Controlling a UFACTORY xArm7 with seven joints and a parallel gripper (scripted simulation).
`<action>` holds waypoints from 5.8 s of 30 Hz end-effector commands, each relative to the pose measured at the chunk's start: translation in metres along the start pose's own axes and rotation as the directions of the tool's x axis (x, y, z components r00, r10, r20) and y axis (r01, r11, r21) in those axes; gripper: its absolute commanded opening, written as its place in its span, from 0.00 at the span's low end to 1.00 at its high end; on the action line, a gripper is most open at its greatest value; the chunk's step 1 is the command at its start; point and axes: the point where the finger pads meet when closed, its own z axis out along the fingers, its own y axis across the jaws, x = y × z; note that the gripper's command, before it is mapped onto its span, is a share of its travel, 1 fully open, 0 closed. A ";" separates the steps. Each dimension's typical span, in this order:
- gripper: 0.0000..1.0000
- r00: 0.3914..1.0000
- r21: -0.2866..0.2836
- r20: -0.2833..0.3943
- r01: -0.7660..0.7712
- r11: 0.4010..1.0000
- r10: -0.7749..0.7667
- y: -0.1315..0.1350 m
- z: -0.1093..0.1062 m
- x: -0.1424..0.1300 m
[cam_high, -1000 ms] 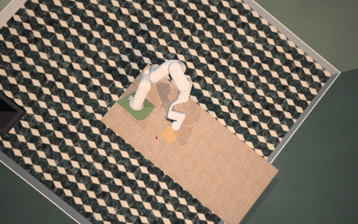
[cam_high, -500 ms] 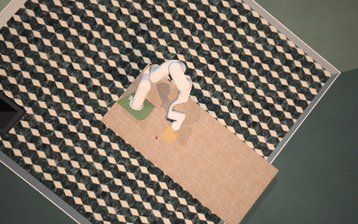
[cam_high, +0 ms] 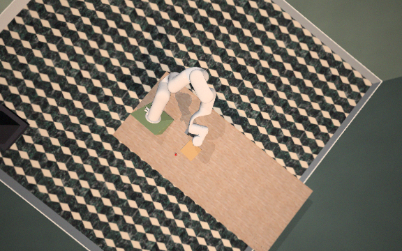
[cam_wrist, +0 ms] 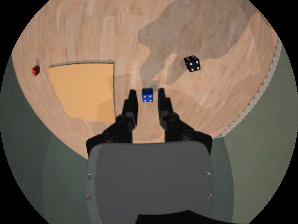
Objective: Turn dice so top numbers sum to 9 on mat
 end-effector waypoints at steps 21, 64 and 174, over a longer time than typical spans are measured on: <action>0.31 1.000 0.002 0.004 0.000 1.000 0.000 -0.001 -0.002 -0.001; 0.31 1.000 0.002 0.004 0.000 1.000 0.000 -0.001 0.018 -0.001; 0.11 0.999 0.001 0.004 -0.041 0.999 0.041 -0.001 -0.082 -0.001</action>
